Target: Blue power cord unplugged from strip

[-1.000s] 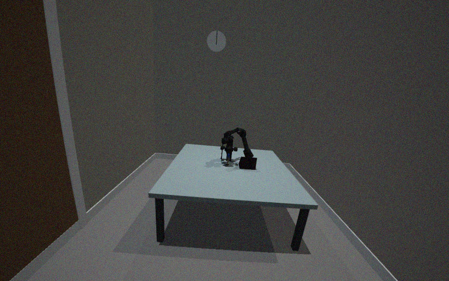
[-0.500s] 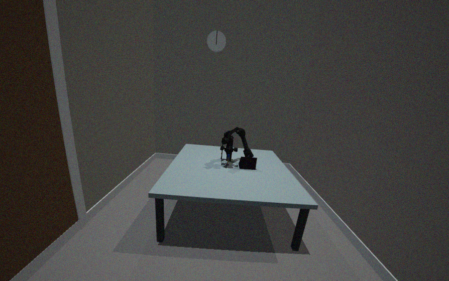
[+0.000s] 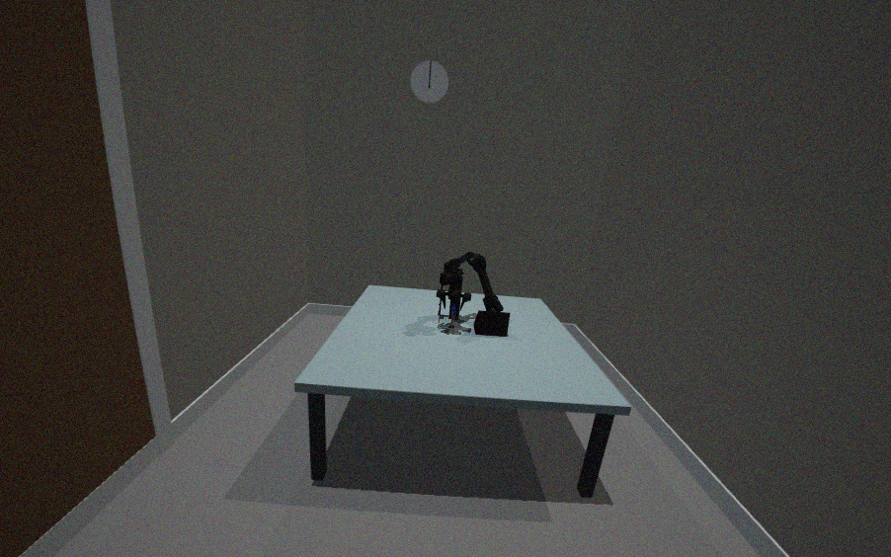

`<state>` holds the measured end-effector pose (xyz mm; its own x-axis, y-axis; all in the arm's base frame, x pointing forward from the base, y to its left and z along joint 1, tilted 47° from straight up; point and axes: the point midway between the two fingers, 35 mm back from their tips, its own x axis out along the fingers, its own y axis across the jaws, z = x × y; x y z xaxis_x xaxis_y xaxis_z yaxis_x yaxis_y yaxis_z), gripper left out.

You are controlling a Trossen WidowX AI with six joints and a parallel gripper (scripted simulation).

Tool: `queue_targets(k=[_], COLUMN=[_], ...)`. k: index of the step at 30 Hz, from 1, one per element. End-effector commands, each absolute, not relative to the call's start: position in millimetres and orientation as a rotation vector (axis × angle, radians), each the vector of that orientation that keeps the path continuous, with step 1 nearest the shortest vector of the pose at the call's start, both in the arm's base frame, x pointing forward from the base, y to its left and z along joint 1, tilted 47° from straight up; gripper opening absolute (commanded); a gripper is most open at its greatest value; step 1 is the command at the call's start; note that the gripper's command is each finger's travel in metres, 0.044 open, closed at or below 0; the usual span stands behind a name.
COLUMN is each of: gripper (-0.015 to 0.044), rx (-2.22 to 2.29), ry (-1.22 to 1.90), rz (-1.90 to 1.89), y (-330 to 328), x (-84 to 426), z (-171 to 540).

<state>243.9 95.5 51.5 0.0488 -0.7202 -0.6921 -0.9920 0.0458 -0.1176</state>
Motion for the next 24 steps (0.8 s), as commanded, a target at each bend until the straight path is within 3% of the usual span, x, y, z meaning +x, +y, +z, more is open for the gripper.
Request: queue_targets(k=[1,24], gripper=[0.0440,0.0440], rx=[-1.733,-1.733], ry=[1.728,1.728], rz=[0.588,0.587], y=[124.4,130.5], x=[246.1,246.2], z=[30.4,25.8])
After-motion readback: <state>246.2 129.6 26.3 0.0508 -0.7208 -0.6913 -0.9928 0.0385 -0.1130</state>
